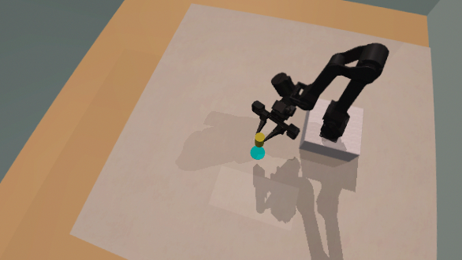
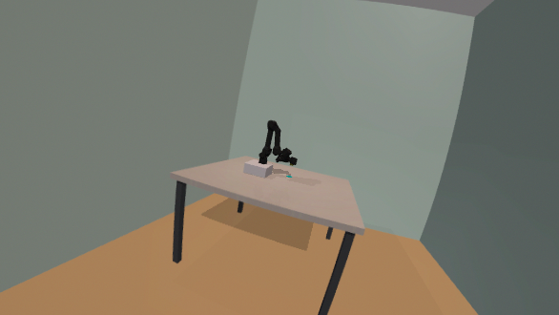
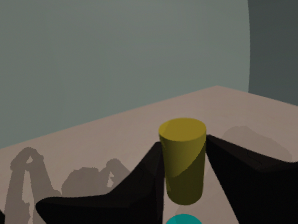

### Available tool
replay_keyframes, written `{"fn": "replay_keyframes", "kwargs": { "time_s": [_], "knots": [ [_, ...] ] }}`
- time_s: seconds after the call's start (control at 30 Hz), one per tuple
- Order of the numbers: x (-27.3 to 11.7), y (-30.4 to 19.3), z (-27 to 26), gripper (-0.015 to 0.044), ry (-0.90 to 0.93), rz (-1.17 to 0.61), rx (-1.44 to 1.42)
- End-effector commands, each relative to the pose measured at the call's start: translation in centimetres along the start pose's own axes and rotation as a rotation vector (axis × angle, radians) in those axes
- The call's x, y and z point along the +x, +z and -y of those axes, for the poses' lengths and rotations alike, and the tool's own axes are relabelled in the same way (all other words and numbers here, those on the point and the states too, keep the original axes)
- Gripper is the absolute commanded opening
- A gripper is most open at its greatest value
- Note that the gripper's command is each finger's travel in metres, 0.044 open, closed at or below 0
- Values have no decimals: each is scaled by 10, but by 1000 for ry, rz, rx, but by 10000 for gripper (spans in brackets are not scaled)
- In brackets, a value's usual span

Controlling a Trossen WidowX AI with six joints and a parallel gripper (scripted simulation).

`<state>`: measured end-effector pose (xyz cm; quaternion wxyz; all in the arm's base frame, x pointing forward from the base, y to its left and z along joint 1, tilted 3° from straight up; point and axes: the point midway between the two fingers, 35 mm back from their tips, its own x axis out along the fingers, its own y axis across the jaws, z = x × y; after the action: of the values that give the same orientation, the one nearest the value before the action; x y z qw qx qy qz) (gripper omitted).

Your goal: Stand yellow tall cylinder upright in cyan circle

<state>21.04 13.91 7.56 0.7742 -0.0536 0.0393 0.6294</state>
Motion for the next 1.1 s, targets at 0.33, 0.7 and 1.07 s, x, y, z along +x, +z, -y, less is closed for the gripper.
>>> {"fn": "replay_keyframes", "kwargs": {
  "time_s": [0.33,0.7,1.07],
  "knots": [
    [2,-13,4,105,4,4,-6],
    [4,-32,7,105,4,4,-6],
    [6,-51,7,105,4,4,-5]
  ]
}}
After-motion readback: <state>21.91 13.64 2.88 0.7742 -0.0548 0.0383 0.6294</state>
